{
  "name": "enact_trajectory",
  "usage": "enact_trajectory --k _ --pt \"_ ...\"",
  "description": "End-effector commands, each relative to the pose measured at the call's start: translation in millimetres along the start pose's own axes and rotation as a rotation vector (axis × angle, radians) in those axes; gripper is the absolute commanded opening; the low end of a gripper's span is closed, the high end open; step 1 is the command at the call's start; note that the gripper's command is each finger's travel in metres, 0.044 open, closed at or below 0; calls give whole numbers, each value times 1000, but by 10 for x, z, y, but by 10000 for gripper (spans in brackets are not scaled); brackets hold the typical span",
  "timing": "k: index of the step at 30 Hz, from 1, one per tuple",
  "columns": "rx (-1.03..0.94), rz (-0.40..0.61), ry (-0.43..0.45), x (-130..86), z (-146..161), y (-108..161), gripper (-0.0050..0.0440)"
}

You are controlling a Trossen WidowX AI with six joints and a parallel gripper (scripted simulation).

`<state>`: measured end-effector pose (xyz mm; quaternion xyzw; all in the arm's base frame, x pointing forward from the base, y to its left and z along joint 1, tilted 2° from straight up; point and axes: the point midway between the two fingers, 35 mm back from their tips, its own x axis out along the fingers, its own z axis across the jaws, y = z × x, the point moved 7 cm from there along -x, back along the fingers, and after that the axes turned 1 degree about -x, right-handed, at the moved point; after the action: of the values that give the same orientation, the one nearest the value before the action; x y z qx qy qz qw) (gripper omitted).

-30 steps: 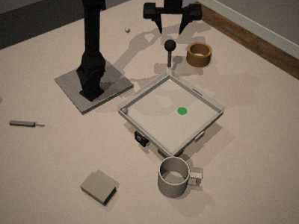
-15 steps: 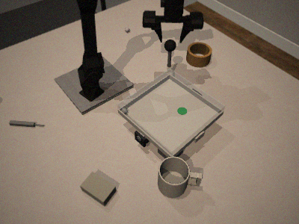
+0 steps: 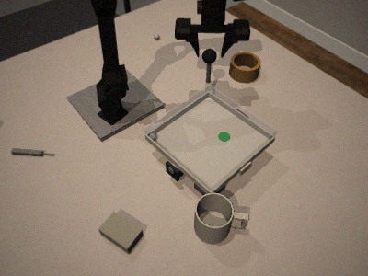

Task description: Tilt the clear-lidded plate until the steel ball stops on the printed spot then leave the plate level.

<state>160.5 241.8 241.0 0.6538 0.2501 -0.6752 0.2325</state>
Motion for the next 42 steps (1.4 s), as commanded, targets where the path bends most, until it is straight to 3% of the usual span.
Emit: enact_trajectory --k 1,25,26,42 --pt "-4 3 -4 77 8 8 300" --pt "-5 3 -4 326 15 12 300" --pt "-5 3 -4 326 15 12 150" --pt "-4 -1 -7 322 1 16 150"
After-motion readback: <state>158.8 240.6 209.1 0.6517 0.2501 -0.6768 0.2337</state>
